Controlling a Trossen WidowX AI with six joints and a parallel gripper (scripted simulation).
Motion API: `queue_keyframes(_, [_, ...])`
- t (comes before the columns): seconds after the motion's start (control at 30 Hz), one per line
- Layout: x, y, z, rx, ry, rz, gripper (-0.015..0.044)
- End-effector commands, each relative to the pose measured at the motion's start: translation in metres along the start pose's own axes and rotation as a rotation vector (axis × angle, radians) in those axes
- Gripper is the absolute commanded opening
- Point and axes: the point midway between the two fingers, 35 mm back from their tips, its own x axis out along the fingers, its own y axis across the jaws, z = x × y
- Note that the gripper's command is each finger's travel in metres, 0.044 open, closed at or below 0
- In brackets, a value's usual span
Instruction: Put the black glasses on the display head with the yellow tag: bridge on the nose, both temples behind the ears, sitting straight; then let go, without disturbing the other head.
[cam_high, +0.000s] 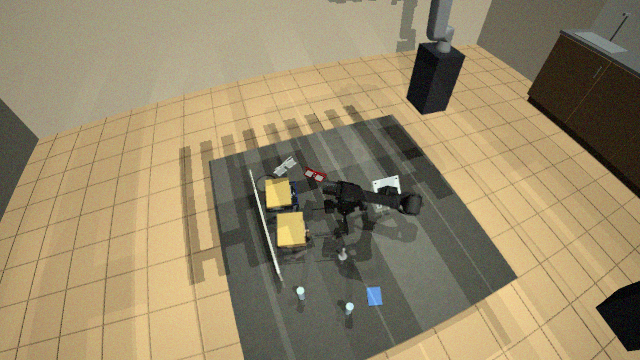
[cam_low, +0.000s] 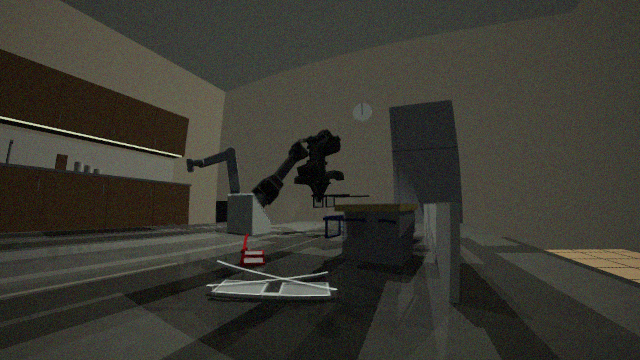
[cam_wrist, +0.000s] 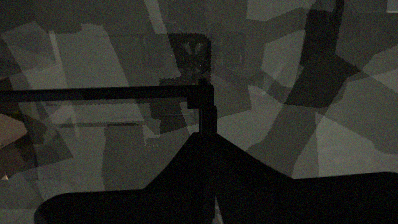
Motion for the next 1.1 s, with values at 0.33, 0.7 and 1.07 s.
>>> queue_keyframes(0.33, [0.020,-0.002,0.001,-0.003,-0.012,0.013,0.0000])
queue_keyframes(0.7, [0.033,-0.002,-0.002,-0.003,-0.012,0.003,0.0000])
queue_keyframes(1.07, [0.046,-0.002,-0.002,-0.003,-0.001,0.003,0.0000])
